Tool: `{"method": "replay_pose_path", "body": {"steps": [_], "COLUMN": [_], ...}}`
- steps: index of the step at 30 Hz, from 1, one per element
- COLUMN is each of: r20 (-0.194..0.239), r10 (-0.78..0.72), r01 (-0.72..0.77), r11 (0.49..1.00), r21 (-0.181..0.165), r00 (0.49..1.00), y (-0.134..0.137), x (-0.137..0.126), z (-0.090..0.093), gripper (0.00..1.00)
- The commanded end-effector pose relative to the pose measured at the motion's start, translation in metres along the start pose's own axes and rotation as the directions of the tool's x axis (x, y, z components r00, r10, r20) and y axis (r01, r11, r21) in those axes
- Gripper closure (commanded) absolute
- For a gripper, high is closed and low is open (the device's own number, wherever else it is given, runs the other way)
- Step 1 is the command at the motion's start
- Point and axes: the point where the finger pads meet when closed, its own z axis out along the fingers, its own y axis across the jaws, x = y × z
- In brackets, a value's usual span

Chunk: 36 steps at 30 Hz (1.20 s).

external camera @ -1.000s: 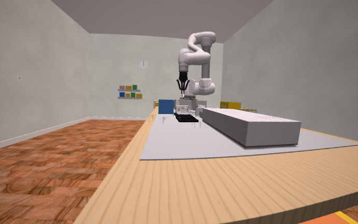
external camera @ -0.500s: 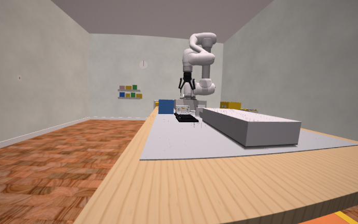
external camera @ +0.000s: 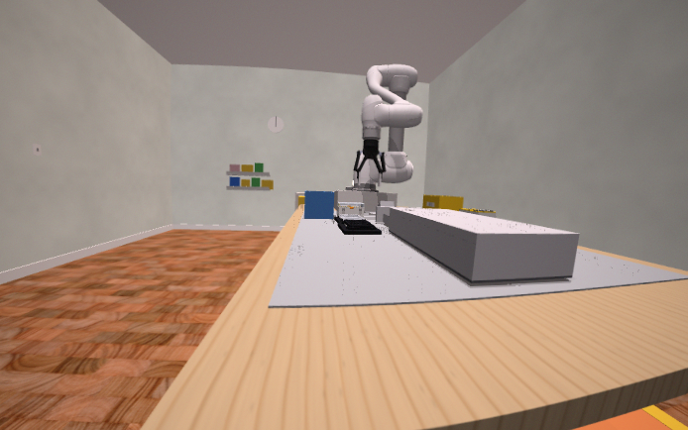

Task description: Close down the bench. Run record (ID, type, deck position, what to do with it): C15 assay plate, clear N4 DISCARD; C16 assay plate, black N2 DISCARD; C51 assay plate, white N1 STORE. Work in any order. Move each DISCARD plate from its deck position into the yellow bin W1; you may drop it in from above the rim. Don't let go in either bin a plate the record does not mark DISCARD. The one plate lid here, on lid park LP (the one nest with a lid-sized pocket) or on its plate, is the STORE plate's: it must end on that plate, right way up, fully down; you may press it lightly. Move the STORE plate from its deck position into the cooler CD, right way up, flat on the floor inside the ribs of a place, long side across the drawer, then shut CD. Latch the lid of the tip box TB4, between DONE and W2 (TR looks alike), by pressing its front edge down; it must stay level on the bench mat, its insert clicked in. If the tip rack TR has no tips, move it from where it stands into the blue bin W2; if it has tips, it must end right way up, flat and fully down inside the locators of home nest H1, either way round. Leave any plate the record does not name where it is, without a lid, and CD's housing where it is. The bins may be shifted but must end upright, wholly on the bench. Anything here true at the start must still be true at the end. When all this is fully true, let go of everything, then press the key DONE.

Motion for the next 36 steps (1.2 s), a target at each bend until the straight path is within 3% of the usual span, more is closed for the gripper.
{"method": "replay_pose_path", "body": {"steps": [1,36], "r20": [-0.003,-0.003], "r10": [0.000,0.000], "r01": [0.000,0.000], "r11": [1.000,1.000], "r21": [0.000,0.000], "r00": [1.000,1.000], "y": [-0.019,-0.138], "x": [0.001,0.014], "z": [0.001,0.007], "gripper": [0.34,0.34]}}
